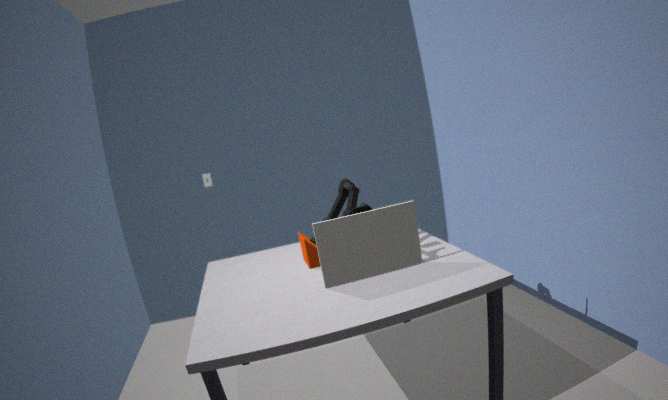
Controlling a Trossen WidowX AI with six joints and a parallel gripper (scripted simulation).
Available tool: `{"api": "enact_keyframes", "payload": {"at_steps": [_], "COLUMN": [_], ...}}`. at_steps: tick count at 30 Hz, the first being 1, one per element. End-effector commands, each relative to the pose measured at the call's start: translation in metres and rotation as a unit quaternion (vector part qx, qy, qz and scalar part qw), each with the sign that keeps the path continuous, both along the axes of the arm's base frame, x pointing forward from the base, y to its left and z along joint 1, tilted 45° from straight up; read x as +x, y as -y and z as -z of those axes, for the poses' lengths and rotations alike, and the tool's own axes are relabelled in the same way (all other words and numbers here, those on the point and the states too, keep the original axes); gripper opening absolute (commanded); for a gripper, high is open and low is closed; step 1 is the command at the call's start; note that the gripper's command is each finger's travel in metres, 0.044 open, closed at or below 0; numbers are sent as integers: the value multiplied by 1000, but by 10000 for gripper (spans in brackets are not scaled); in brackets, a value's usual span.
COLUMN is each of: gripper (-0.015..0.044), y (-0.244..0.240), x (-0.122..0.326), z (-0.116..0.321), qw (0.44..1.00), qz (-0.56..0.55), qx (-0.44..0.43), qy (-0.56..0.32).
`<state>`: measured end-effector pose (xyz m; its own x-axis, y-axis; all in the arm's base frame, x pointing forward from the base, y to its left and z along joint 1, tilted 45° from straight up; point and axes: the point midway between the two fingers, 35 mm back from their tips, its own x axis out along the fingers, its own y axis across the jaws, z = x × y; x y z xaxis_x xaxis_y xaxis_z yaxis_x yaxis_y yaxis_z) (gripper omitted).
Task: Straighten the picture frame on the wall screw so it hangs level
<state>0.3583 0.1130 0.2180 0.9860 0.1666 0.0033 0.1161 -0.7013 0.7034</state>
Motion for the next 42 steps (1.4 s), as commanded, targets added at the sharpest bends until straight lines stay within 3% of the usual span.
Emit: {"api": "enact_keyframes", "payload": {"at_steps": [1, 13, 17, 31, 42], "gripper": [260, 260, 260, 260, 260], "y": [0, 14, 11, 50, 55], "x": [-6, -98, -97, -192, -195], "z": [-1, 2, -6, -32, -31], "qw": [1000, 988, 991, 988, 988], "qz": [0, 0, -1, 0, 0], "qx": [-11, -151, -135, -151, -152], "qy": [2, 25, 26, 22, 22]}}
